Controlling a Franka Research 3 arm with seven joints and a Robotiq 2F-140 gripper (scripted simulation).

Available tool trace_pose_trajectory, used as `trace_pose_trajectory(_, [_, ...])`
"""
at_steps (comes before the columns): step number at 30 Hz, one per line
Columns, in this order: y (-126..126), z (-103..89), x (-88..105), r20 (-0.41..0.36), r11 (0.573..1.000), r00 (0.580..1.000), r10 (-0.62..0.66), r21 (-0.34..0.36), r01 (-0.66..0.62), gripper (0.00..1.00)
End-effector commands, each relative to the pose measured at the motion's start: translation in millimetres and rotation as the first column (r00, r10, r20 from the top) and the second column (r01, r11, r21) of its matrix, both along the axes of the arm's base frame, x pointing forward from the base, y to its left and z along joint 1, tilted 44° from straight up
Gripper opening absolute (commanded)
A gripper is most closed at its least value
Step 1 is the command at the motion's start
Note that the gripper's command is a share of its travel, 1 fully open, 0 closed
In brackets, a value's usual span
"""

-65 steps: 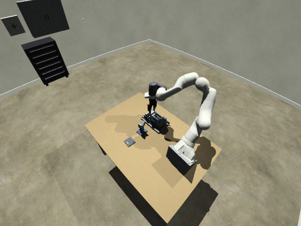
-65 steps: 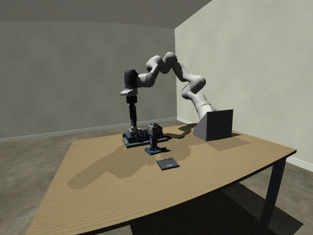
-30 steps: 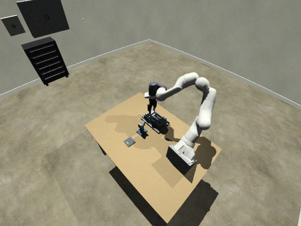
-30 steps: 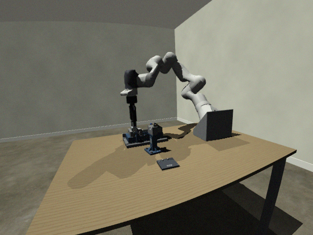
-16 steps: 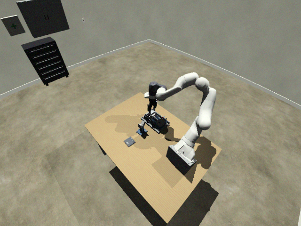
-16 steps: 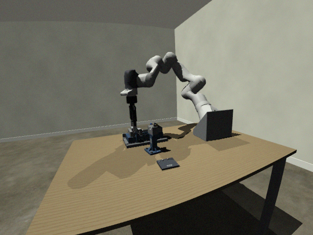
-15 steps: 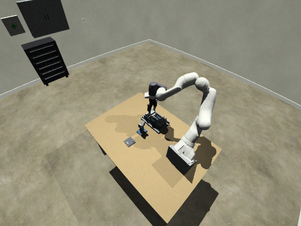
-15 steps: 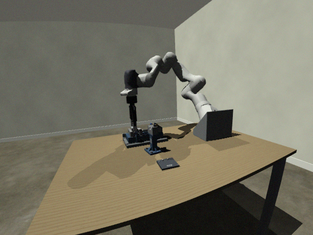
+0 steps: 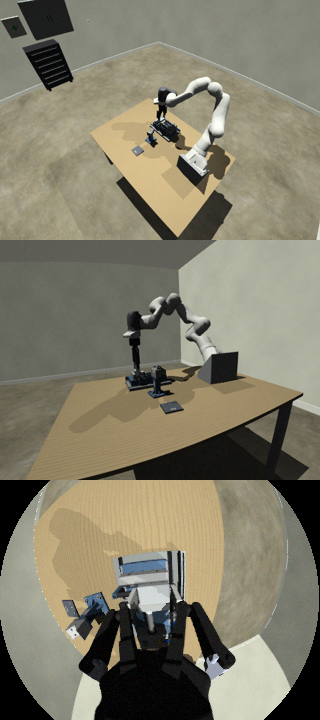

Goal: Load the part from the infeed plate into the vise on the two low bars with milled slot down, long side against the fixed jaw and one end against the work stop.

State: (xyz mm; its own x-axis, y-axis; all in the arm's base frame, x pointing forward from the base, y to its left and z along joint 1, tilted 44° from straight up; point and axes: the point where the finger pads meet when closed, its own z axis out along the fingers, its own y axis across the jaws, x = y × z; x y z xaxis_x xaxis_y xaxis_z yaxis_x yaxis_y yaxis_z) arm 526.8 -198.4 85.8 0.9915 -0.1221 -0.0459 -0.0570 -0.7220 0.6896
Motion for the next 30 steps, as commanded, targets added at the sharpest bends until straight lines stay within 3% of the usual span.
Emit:
trace_pose_trajectory(1, [-0.7, 0.1, 1.1, 0.002, 1.0, 1.0, 0.001, 0.001, -0.001, 0.47])
trace_pose_trajectory(30, [5.2, 6.3, 2.1, 0.002, 1.0, 1.0, 0.001, 0.001, -0.001, 0.47])
